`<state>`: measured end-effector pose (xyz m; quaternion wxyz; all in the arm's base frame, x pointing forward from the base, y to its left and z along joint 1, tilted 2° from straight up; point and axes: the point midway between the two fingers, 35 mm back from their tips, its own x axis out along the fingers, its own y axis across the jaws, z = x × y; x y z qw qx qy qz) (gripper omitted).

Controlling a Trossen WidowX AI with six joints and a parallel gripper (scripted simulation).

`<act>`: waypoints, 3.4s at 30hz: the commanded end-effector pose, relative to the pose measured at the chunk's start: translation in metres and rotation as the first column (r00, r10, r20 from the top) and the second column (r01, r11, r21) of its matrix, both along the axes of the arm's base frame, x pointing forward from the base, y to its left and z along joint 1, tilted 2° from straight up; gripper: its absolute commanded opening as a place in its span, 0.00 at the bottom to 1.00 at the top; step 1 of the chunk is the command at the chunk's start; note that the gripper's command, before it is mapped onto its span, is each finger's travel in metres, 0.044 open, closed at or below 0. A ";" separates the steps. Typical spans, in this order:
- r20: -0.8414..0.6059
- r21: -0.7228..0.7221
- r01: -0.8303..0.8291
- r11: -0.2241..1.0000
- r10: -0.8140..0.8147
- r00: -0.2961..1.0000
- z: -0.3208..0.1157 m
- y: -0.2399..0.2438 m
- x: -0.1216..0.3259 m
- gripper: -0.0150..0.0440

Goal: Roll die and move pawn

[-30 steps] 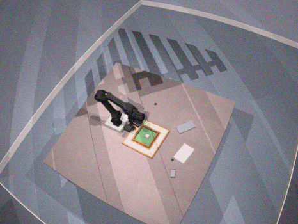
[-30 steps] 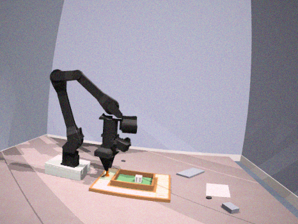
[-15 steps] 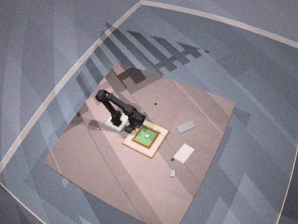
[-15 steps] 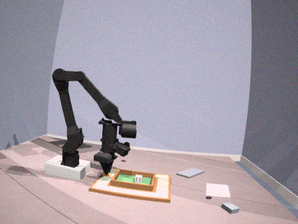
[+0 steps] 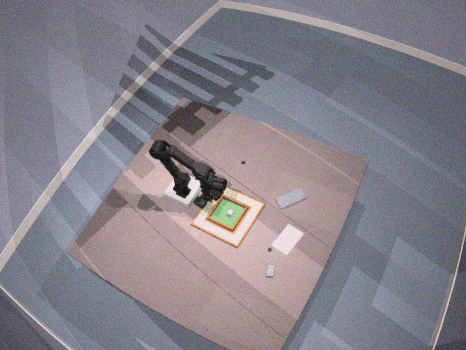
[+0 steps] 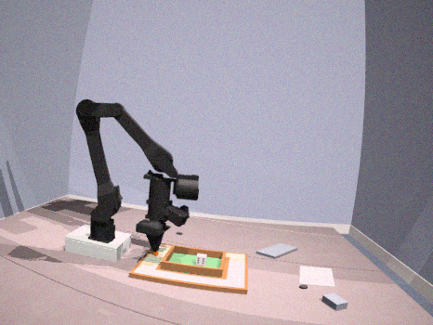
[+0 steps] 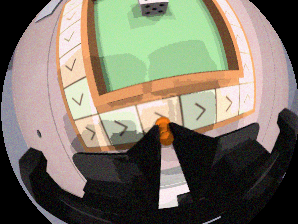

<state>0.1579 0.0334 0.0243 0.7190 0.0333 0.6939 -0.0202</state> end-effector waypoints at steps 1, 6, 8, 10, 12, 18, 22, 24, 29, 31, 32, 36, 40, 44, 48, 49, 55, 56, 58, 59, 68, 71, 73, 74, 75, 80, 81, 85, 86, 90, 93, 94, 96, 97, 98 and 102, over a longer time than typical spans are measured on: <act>0.009 -0.002 0.005 1.000 -0.005 1.000 0.016 0.000 0.005 0.25; 0.009 -0.002 0.005 1.000 -0.005 1.000 0.040 -0.001 0.007 0.25; 0.009 -0.002 0.005 1.000 -0.005 1.000 0.050 -0.001 0.008 0.25; 0.009 -0.002 0.005 1.000 -0.005 1.000 0.060 -0.002 0.007 0.25; 0.009 -0.002 0.005 1.000 -0.005 1.000 0.070 -0.002 0.007 0.25; 0.009 -0.003 0.005 1.000 -0.005 1.000 0.100 -0.004 0.001 0.25; 0.009 -0.003 0.005 1.000 -0.005 1.000 0.119 -0.006 -0.004 0.25; 0.008 -0.003 0.005 1.000 -0.005 1.000 0.122 -0.006 -0.005 0.25; 0.009 -0.003 0.005 1.000 -0.005 1.000 0.120 -0.009 -0.001 0.25; 0.009 -0.004 0.005 1.000 -0.005 1.000 0.116 -0.014 0.004 0.25; 0.009 -0.004 0.005 1.000 -0.005 1.000 0.115 -0.017 0.007 0.25; 0.009 -0.006 0.005 1.000 -0.005 1.000 0.107 -0.028 0.016 0.25; 0.009 -0.007 0.005 1.000 -0.005 1.000 0.100 -0.040 0.025 0.25; 0.010 -0.008 0.005 1.000 -0.005 1.000 0.092 -0.053 0.032 0.25; 0.010 -0.010 0.005 1.000 -0.004 1.000 0.084 -0.068 0.038 0.25; 0.010 -0.010 0.005 1.000 -0.004 1.000 0.082 -0.072 0.039 0.25; 0.011 -0.012 0.005 1.000 -0.004 1.000 0.070 -0.095 0.044 0.25; 0.011 -0.012 0.005 1.000 -0.004 1.000 0.068 -0.099 0.045 0.25; 0.011 -0.013 0.005 1.000 -0.004 1.000 0.063 -0.107 0.045 0.25; 0.011 -0.013 0.005 1.000 -0.004 1.000 0.061 -0.111 0.046 0.25; 0.012 -0.015 0.005 1.000 -0.004 1.000 0.046 -0.138 0.044 0.25; 0.012 -0.015 0.005 1.000 -0.004 1.000 0.042 -0.138 0.045 0.25; 0.012 -0.015 0.005 1.000 -0.004 1.000 0.035 -0.138 0.045 0.25; 0.012 -0.015 0.005 1.000 -0.004 1.000 0.030 -0.138 0.046 0.25; 0.012 -0.015 0.005 1.000 -0.004 1.000 0.026 -0.138 0.046 0.25; 0.011 -0.015 0.005 1.000 -0.004 1.000 0.011 -0.138 0.046 0.25; 0.011 -0.015 0.005 1.000 -0.004 1.000 0.011 -0.138 0.046 0.25; 0.011 -0.015 0.005 1.000 -0.004 1.000 0.011 -0.138 0.046 0.25; 0.011 -0.015 0.005 1.000 -0.004 1.000 0.010 -0.138 0.046 0.25; 0.011 -0.015 0.005 1.000 -0.004 1.000 0.005 -0.138 0.046 0.25; 0.011 -0.015 0.005 1.000 -0.004 1.000 0.000 -0.138 0.047 0.25; 0.011 -0.015 0.005 1.000 -0.004 1.000 -0.002 -0.138 0.047 0.25; 0.011 -0.015 0.005 1.000 -0.004 1.000 -0.005 -0.137 0.047 0.25; 0.011 -0.015 0.005 1.000 -0.004 1.000 -0.006 -0.137 0.047 0.25; 0.011 -0.015 0.005 1.000 -0.004 1.000 -0.006 -0.137 0.047 0.25; 0.018 -0.024 0.009 1.000 -0.009 1.000 0.000 -0.139 0.048 0.43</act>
